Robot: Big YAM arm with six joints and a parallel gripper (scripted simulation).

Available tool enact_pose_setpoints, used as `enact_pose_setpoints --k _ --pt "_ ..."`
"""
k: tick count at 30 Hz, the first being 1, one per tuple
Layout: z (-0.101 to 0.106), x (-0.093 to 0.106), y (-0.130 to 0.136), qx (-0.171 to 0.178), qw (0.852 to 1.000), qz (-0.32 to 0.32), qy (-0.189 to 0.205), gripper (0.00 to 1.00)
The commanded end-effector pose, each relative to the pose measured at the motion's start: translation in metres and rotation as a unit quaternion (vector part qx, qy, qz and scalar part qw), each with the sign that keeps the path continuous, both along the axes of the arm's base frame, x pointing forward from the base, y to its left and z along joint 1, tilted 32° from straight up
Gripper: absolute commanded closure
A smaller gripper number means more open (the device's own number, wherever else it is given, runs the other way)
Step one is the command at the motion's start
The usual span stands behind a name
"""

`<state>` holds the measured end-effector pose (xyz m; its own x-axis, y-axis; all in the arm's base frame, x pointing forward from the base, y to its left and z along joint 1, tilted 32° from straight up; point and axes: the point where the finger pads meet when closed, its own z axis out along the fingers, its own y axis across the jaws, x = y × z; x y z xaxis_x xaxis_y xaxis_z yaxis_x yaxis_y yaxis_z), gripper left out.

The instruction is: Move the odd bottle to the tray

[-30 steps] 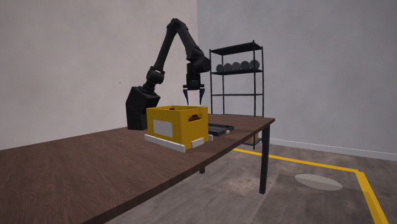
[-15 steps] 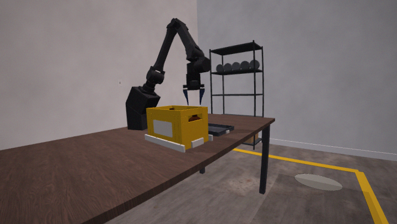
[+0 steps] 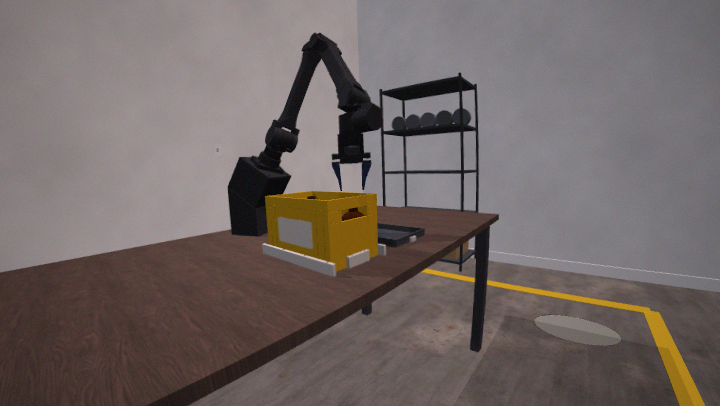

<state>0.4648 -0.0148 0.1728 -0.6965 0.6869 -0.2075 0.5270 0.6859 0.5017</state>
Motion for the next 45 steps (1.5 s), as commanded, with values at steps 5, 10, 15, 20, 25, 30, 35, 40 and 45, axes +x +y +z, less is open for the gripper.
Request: enact_pose_setpoints --k 5,10,15,20,25,30,35,40,45 --pt "0.0049 0.0141 -0.0069 -0.002 1.0 -0.002 -0.007 0.39" --pt "0.0049 0.0141 -0.0069 -0.002 1.0 -0.002 -0.007 0.39" --pt "0.0049 0.0141 -0.0069 -0.002 1.0 -0.002 -0.007 0.39" --pt "0.0049 0.0141 -0.0069 -0.002 1.0 -0.002 -0.007 0.39" --pt "0.0067 0.0153 -0.0073 -0.002 1.0 -0.002 -0.009 0.39" --pt "0.0087 0.0167 -0.0082 -0.002 1.0 -0.002 -0.01 0.39" --pt "0.0047 0.0139 -0.0078 -0.001 1.0 -0.002 -0.004 0.39" --pt "0.0055 0.0145 -0.0077 -0.001 1.0 -0.002 -0.005 0.39" --pt "0.0055 0.0145 -0.0077 -0.001 1.0 -0.002 -0.005 0.39"
